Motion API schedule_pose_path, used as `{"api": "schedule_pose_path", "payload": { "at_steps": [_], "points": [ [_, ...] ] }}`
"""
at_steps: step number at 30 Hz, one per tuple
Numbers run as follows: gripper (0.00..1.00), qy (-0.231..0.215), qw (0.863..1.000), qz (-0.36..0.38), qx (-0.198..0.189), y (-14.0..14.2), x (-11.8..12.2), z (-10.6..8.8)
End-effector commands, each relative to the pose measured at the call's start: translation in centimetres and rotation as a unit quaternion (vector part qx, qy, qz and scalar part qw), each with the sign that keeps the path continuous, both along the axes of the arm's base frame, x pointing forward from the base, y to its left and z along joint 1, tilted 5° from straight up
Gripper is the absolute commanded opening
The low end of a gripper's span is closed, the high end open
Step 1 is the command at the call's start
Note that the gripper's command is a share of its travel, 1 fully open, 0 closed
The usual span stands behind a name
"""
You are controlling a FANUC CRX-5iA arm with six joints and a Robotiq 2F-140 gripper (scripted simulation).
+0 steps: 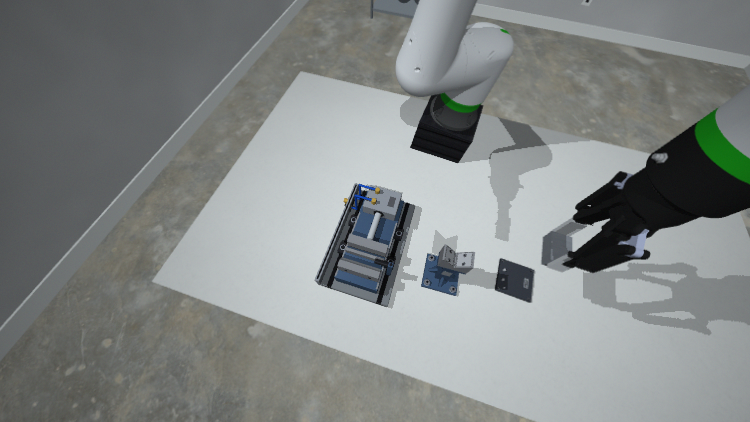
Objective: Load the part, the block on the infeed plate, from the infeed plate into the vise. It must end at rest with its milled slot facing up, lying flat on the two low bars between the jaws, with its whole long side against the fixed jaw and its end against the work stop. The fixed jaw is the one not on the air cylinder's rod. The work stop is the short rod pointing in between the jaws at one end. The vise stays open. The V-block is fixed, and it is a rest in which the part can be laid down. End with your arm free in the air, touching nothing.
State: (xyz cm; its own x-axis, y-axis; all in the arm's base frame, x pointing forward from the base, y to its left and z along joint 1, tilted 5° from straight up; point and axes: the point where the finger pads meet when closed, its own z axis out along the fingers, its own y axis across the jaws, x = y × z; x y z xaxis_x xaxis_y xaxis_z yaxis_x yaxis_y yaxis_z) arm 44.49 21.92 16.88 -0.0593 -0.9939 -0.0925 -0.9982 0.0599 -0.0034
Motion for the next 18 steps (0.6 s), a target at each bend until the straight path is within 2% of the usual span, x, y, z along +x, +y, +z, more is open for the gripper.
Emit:
{"api": "schedule_pose_path", "payload": {
  "at_steps": [1, 18],
  "points": [
    [0.0, 0.0, 1.0, 0.002, 0.0, -0.8, 0.3, -0.1],
    [0.0, -0.001, 1.0, 0.015, 0.0, -6.0, 1.9, -0.5]
  ]
}}
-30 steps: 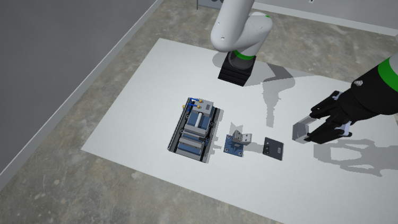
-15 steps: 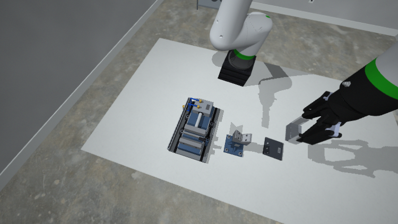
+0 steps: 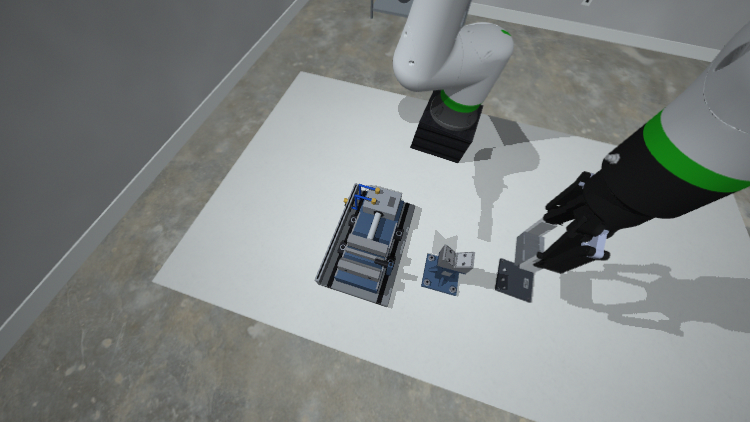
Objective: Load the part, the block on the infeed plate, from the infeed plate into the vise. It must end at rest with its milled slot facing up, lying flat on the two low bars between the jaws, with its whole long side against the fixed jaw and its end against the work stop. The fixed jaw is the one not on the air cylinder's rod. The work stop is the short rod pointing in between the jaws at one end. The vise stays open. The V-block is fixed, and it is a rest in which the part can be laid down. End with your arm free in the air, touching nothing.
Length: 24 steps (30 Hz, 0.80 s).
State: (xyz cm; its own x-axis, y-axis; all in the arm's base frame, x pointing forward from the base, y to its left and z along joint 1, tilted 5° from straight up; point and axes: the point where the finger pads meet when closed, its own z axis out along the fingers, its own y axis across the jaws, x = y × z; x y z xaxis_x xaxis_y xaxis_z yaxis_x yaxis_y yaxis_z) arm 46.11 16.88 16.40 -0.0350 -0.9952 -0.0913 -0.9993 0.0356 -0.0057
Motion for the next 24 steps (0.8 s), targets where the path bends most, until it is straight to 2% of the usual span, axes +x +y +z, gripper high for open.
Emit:
{"api": "schedule_pose_path", "payload": {
  "at_steps": [1, 24],
  "points": [
    [0.0, 0.0, 1.0, 0.003, 0.0, -1.3, 0.4, -0.1],
    [0.0, -0.002, 1.0, 0.021, 0.001, -8.6, 1.5, -0.8]
  ]
}}
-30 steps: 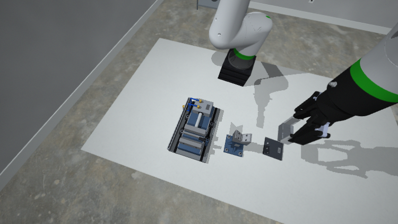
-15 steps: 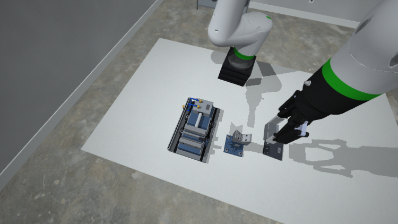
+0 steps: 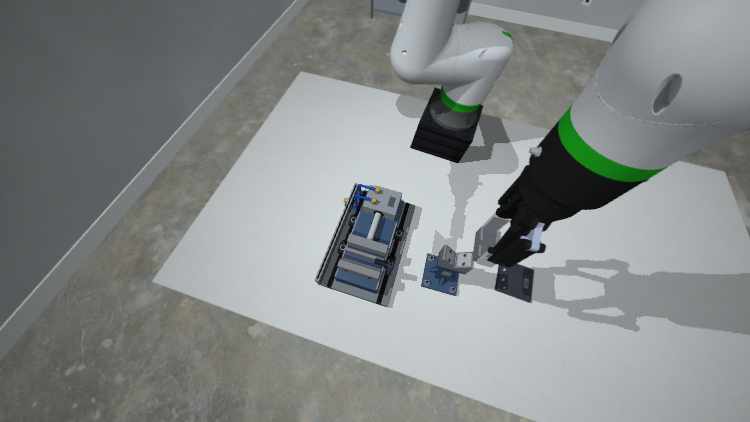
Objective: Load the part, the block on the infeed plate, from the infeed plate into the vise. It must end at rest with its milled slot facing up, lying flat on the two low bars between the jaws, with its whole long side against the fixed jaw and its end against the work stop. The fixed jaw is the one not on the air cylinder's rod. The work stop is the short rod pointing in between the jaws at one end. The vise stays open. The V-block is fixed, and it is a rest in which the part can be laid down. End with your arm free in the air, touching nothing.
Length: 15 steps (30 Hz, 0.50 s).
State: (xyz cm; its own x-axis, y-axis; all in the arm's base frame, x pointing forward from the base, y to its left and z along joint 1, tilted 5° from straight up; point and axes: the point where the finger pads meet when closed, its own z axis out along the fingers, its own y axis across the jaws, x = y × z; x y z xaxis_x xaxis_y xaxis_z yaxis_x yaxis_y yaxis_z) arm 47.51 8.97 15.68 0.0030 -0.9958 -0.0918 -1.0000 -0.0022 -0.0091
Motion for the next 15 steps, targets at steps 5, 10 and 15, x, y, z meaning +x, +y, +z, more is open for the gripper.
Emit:
{"api": "schedule_pose_path", "payload": {
  "at_steps": [5, 10, 15],
  "points": [
    [0.0, 0.0, 1.0, 0.003, 0.0, -1.4, 0.1, -0.1],
    [0.0, -0.001, 1.0, 0.006, 0.001, -2.3, 0.2, -0.2],
    [0.0, -0.001, 1.0, 0.007, 0.001, -2.9, 0.2, -0.2]
  ]
}}
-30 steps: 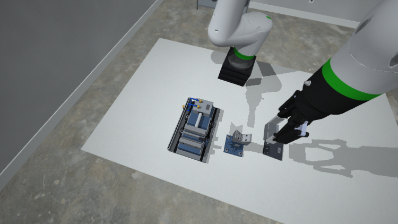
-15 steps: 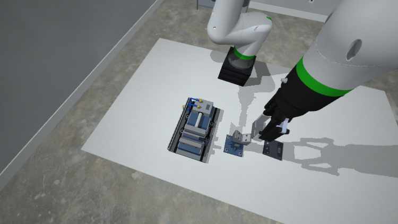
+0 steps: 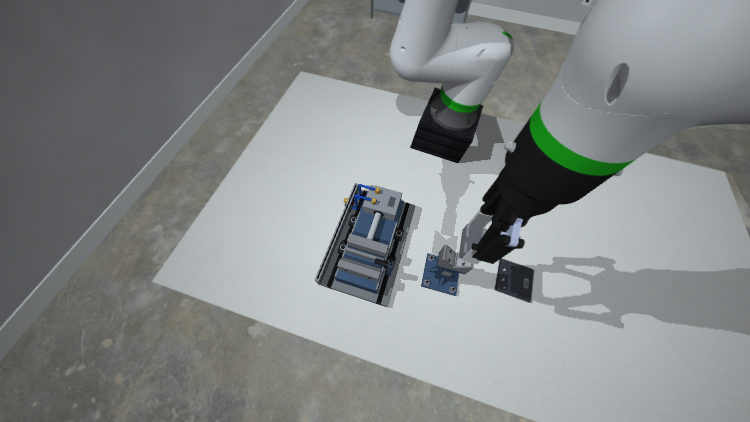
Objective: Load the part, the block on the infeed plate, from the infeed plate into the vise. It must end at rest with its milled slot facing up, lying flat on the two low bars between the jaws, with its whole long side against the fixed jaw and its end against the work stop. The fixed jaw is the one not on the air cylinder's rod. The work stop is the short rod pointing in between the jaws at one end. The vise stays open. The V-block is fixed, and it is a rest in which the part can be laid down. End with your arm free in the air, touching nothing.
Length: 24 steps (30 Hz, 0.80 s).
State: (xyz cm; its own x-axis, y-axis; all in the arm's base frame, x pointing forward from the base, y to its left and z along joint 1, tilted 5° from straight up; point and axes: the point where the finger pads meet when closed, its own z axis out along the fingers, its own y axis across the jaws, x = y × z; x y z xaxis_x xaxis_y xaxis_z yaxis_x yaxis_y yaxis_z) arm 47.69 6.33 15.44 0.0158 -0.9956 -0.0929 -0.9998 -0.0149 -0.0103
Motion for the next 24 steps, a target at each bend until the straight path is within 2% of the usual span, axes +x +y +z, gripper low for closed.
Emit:
{"api": "schedule_pose_path", "payload": {
  "at_steps": [1, 24],
  "points": [
    [0.0, 0.0, 1.0, 0.001, 0.0, -0.3, 0.03, -0.01],
    [0.0, 0.0, 1.0, 0.001, 0.0, -0.58, 0.04, -0.03]
  ]
}}
